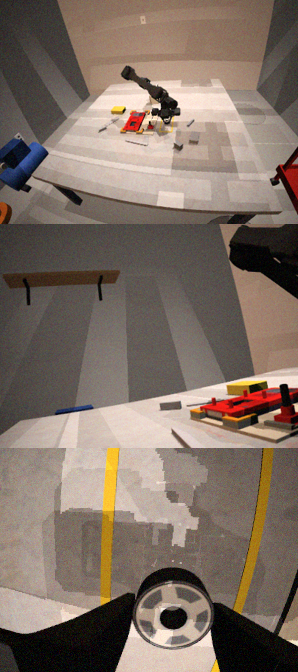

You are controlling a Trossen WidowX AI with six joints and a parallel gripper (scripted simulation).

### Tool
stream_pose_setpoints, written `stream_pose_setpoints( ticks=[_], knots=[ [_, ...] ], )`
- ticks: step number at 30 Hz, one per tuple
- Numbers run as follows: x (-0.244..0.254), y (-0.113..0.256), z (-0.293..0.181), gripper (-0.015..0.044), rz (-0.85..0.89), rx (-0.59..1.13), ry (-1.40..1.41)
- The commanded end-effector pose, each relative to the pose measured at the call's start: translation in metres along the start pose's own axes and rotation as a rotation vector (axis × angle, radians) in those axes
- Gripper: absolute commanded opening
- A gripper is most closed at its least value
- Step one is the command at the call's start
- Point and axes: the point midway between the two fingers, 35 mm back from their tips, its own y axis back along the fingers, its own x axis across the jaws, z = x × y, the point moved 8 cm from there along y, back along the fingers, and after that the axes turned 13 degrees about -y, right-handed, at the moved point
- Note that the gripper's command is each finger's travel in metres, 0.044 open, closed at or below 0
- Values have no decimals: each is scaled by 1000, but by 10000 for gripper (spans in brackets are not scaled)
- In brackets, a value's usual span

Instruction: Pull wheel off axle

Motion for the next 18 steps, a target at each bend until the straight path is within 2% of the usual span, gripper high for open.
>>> stream_pose_setpoints(
  ticks=[1,5,12,15,18],
  knots=[
    [0,0,0,210,0,1,-1],
    [0,5,1,300,0,1,0],
    [1,59,0,300,-1,1,5],
    [1,61,0,300,-1,1,6],
    [-5,66,-12,379,5,-7,13]
  ],
)
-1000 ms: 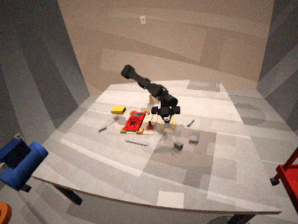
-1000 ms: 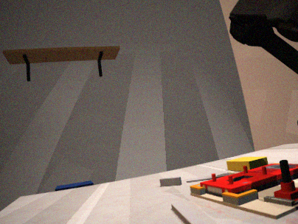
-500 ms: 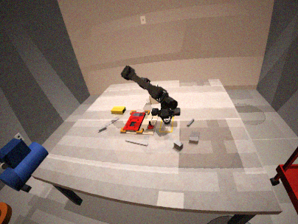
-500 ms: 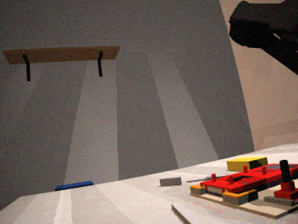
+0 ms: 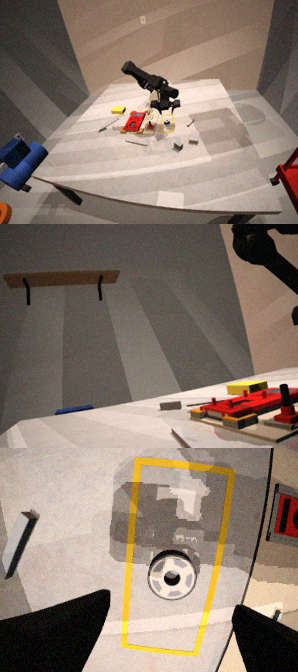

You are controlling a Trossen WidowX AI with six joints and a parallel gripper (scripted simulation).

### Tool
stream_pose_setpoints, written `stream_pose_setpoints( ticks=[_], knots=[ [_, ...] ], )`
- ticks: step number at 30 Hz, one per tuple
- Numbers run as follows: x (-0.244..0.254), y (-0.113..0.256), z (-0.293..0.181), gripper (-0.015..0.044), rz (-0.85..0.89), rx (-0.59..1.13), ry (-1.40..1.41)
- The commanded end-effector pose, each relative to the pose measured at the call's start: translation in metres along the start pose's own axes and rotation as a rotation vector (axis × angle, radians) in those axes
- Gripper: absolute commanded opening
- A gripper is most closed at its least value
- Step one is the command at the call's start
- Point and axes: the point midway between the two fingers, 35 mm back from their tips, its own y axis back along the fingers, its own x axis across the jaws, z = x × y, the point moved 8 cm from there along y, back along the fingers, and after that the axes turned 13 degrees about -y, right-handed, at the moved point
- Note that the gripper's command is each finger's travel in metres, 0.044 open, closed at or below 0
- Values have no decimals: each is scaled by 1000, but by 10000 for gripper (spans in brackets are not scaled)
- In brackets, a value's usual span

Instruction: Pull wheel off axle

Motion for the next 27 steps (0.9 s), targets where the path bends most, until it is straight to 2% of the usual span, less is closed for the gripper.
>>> stream_pose_setpoints(
  ticks=[1,3,8,27],
  knots=[
    [-12,12,-18,405,-7,13,7],
    [-23,24,-34,440,-7,17,7],
    [-50,46,-69,440,-14,23,4],
    [-51,47,-70,440,-14,23,4]
  ],
)
